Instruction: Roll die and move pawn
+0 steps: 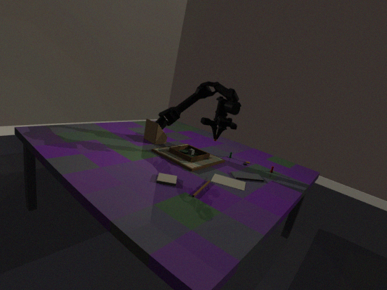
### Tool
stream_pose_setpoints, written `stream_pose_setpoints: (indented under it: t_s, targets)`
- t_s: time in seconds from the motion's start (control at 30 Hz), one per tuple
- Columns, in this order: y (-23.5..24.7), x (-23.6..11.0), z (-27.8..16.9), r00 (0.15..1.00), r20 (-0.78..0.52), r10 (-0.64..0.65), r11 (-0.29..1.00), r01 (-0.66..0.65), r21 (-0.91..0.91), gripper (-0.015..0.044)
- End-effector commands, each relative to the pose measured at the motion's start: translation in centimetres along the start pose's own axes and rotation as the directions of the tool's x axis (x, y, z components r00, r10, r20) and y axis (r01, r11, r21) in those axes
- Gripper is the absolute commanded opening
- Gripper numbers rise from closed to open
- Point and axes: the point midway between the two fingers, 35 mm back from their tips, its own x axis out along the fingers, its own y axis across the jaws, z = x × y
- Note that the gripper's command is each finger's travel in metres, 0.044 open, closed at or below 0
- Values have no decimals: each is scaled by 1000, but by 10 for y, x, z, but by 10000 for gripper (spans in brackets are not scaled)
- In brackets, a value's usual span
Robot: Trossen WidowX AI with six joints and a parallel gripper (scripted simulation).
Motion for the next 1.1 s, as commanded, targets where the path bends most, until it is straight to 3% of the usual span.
stream_pose_setpoints:
  t_s: [0.0, 0.63, 1.07]
  targets:
    - [-1, 9, -12, 1000, 0, 4, 1000, -4, 2, 0]
    - [-17, 48, -63, 1000, -6, 8, 1000, -8, 4, 0]
    - [-17, 82, -65, 1000, -6, 10, 1000, -10, 3, 0]
